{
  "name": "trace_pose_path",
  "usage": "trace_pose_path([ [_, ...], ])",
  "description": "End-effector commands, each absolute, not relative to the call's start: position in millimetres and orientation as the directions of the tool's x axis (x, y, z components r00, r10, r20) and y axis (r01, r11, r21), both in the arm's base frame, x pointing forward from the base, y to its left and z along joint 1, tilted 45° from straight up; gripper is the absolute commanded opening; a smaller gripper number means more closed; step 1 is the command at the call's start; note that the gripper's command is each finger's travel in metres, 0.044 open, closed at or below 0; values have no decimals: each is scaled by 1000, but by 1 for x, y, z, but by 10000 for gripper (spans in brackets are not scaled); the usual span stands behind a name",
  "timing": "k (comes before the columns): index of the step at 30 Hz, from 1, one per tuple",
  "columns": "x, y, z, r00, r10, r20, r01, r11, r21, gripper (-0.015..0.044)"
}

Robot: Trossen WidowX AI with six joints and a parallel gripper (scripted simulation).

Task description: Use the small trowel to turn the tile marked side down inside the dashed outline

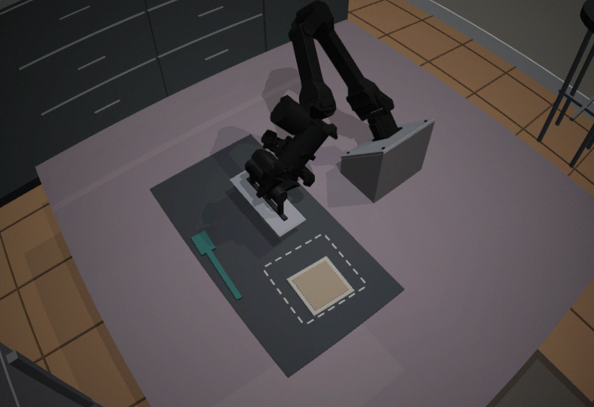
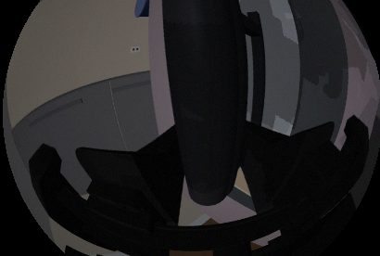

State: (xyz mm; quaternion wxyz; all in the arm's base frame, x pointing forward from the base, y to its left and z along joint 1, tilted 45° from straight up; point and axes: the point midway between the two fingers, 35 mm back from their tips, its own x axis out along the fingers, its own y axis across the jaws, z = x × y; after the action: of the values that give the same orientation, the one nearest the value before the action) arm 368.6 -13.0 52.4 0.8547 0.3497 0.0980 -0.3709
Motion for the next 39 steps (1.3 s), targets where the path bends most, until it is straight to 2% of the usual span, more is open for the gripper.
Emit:
trace_pose_path([
  [1, 380, 0, 49, 717, -546, -433, 694, 499, 519, 0],
  [39, 445, 87, -30, 701, -527, -481, 713, 481, 510, 0],
])
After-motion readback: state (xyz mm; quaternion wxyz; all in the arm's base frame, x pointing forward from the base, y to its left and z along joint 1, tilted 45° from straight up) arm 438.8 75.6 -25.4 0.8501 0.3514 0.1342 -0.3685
